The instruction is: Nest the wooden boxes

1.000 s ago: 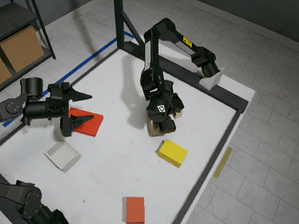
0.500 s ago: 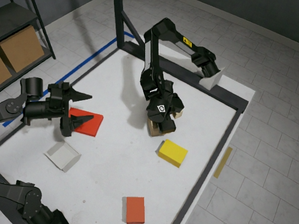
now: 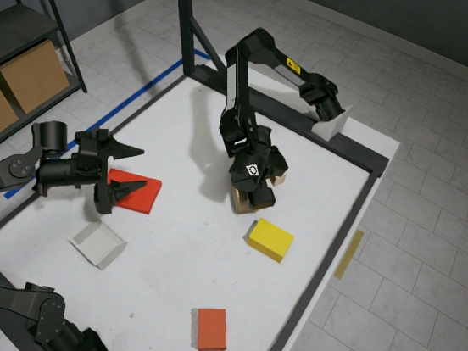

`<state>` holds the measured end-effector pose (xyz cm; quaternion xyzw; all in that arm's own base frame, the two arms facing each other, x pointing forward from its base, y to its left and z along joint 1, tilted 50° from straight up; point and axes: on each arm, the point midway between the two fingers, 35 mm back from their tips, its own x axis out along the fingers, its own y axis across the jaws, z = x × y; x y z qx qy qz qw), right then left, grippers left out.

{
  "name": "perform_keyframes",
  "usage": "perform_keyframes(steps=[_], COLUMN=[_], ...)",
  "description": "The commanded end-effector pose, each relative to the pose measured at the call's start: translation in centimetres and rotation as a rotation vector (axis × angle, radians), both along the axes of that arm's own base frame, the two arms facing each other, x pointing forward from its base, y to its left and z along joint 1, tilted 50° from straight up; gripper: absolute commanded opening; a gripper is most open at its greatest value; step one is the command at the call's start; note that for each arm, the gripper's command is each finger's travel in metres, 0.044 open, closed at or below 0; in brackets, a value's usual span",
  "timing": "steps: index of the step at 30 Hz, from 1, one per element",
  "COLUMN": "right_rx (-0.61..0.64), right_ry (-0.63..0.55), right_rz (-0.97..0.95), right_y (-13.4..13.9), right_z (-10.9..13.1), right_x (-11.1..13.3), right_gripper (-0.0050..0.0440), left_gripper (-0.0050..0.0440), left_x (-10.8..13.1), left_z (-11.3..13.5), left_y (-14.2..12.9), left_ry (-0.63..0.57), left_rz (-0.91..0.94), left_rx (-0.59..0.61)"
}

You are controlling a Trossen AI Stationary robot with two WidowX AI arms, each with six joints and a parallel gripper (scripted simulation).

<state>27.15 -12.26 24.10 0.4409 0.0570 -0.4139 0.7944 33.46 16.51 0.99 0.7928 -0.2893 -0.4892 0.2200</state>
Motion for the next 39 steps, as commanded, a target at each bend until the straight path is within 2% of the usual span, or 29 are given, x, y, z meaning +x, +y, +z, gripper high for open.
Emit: perform_keyframes(steps=[1,7,11,20,22,24,30,37,39], right_rx=[0.001,0.001,0.001,0.001,0.001,0.001,0.001,0.001,0.001], right_ry=[-0.006,-0.006,-0.006,-0.006,-0.006,-0.006,-0.006,-0.006,-0.006], right_rz=[0.000,0.000,0.000,0.000,0.000,0.000,0.000,0.000,0.000], right_y=[0.1,0.1,0.1,0.1,0.1,0.1,0.1,0.1,0.1], right_z=[0.0,0.0,0.0,0.0,0.0,0.0,0.0,0.0,0.0], right_x=[-0.1,-0.1,-0.1,-0.1,-0.1,-0.1,-0.1,-0.1,-0.1], right_gripper=[0.0400,0.0400,0.0400,0.0400,0.0400,0.0400,0.0400,0.0400,0.0400], left_gripper=[0.0000,0.0000,0.0000,-0.0004,-0.0004,-0.0005,-0.0050,-0.0050,-0.0050], left_x=[0.2,0.3,0.0,-0.4,-0.4,-0.5,-0.8,-1.1,-1.1], left_z=[0.5,0.7,0.9,1.6,1.6,1.8,2.3,2.9,2.9], left_y=[0.3,0.6,1.2,2.0,2.0,2.3,2.9,3.5,3.5], left_ry=[-0.014,-0.041,-0.191,-0.439,-0.439,-0.529,-0.699,-0.897,-0.897], left_rz=[0.002,-0.019,-0.171,-0.414,-0.414,-0.504,-0.670,-0.865,-0.865], left_rx=[0.013,0.031,0.116,0.248,0.248,0.297,0.388,0.495,0.495])
